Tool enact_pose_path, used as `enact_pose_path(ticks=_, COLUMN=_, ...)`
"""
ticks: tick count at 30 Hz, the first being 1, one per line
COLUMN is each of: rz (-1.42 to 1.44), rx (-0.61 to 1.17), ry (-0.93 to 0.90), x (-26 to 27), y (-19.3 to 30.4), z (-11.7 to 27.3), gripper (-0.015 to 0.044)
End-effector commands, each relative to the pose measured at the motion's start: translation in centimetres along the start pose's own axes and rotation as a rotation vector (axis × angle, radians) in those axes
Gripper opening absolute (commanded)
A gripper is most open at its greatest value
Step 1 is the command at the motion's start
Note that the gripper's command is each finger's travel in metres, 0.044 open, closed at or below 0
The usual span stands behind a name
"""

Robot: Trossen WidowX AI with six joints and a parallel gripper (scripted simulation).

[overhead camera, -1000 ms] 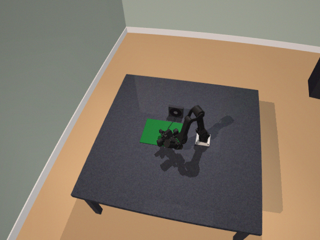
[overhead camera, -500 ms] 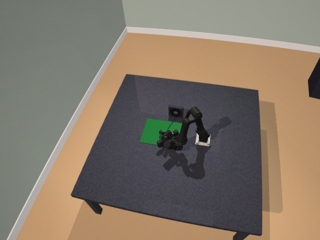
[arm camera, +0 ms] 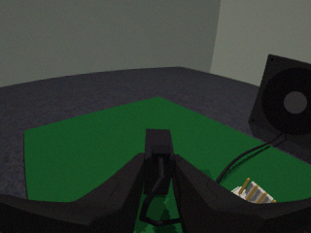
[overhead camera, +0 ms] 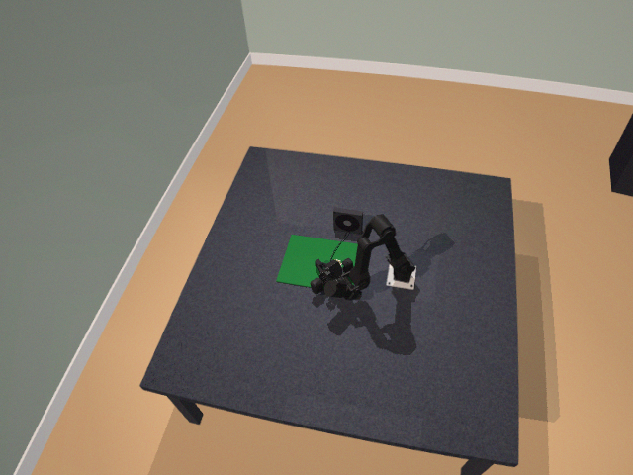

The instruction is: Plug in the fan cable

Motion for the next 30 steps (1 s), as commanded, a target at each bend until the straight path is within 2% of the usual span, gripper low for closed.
enact_pose_path(ticks=1, rz=0.005, rx=0.0, ry=0.001, x=-0.07, y=0.39, z=-0.09, gripper=0.0)
enact_pose_path(ticks=30, rz=0.0, rx=0.0, ry=0.0, x=-0.01, y=0.09, z=-0.02, gripper=0.0)
Point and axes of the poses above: the point midway between the two fingers, 35 mm back from their tips, its own z axis back along the fingers, its own x axis across the jaws, y = z × x, the point moved 8 cm from there along z, back along the fingers, and after that the axes turned 4 degrees about -z, right-handed, at the moved point
